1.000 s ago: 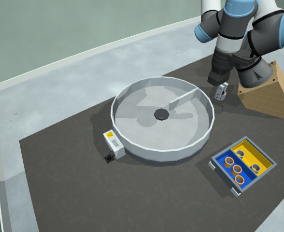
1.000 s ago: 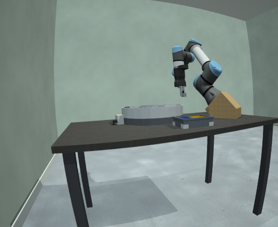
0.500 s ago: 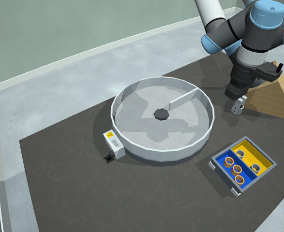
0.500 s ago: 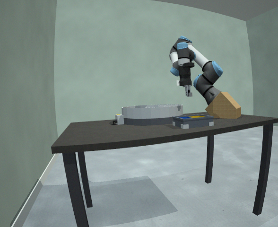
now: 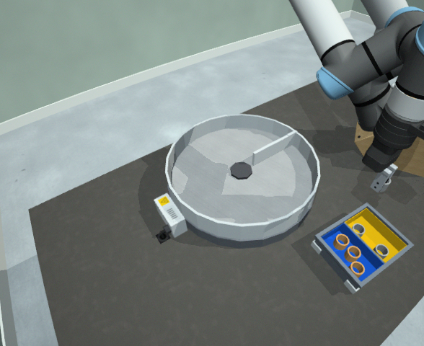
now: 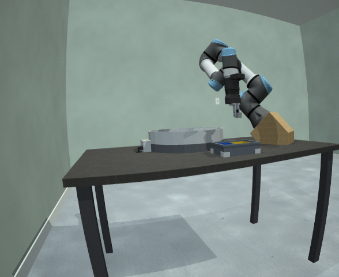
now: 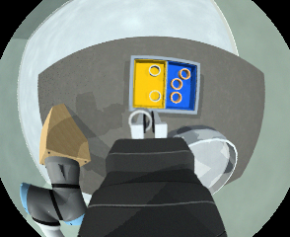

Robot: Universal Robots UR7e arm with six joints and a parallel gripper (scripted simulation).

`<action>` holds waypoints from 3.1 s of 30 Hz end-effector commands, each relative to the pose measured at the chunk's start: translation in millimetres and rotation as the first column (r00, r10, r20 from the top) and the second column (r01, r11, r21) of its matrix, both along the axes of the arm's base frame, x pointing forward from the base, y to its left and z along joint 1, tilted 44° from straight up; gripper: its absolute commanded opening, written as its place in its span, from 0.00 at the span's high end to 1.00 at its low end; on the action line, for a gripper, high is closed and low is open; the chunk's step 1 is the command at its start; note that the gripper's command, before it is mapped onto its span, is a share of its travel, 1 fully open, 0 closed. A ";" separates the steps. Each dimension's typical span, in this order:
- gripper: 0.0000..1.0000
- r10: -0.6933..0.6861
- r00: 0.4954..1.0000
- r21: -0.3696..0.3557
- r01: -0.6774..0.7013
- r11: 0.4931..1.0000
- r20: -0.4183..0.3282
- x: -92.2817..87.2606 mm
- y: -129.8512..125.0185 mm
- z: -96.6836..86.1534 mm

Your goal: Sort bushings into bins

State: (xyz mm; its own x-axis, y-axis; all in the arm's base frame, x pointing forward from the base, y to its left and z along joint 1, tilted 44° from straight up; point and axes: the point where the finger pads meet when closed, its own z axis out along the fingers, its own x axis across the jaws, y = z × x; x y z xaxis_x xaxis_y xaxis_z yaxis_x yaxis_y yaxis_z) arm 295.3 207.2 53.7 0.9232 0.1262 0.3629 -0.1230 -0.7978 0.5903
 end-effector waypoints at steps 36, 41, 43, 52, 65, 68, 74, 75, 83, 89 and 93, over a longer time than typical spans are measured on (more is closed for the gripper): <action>1.00 -0.001 1.000 -0.001 0.001 1.000 0.001 13.0 50.6 -35.6; 1.00 -0.001 1.000 -0.001 0.001 1.000 0.001 20.4 38.7 -50.1; 1.00 -0.001 1.000 -0.001 0.001 1.000 0.001 22.2 35.8 -53.7; 1.00 -0.001 1.000 -0.001 0.001 1.000 0.001 31.3 20.9 -71.8; 1.00 -0.001 1.000 -0.001 0.001 1.000 0.001 44.1 0.1 -97.2; 1.00 -0.001 1.000 -0.001 0.001 1.000 0.001 49.6 -8.8 -108.1; 1.00 -0.001 1.000 -0.001 0.001 1.000 0.001 49.6 -8.8 -108.1; 1.00 -0.001 1.000 -0.001 0.001 1.000 0.001 49.6 -8.8 -108.1; 1.00 -0.002 1.000 -0.001 0.002 1.000 0.001 50.8 -10.8 -110.5; 1.00 -0.002 1.000 -0.001 0.002 1.000 0.001 51.7 -12.2 -112.3; 1.00 -0.001 1.000 -0.001 0.001 1.000 0.001 53.1 -14.3 -115.0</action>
State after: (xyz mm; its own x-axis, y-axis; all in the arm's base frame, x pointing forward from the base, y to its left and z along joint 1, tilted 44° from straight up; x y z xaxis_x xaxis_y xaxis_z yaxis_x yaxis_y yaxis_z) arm 347.0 194.4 -59.1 0.9235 0.1246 0.3628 -0.1249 -0.7966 0.5915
